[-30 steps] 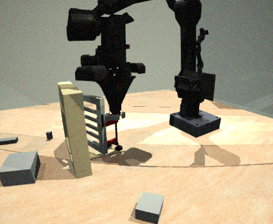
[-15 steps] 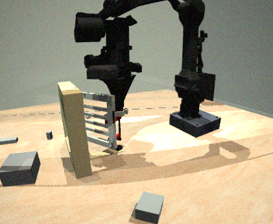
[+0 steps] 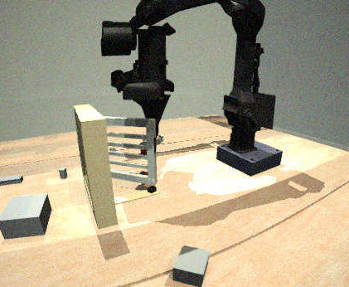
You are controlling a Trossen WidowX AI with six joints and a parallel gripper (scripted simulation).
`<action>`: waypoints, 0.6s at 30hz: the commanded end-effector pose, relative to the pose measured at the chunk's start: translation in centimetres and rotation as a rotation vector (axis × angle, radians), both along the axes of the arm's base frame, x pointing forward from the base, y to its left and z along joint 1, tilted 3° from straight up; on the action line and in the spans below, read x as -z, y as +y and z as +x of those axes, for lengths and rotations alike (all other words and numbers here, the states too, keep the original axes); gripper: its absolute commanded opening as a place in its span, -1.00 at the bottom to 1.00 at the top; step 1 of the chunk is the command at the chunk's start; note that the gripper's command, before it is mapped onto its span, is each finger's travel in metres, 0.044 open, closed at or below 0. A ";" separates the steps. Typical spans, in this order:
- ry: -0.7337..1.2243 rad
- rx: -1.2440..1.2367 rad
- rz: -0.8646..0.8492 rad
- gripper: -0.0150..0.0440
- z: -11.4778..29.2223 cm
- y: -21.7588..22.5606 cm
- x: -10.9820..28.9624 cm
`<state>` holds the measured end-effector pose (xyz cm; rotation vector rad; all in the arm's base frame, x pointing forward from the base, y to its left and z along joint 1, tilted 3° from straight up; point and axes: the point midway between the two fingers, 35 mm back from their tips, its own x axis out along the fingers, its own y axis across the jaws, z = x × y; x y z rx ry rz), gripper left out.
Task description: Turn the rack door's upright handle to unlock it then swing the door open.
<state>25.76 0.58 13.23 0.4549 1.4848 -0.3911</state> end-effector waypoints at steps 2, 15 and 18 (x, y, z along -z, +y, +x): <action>-0.017 -0.092 0.002 -0.40 0.0 -0.5 -0.1; -0.022 -0.278 -0.011 -0.40 -0.4 -2.9 0.0; -0.023 -0.320 -0.015 -0.40 -0.4 -3.5 0.1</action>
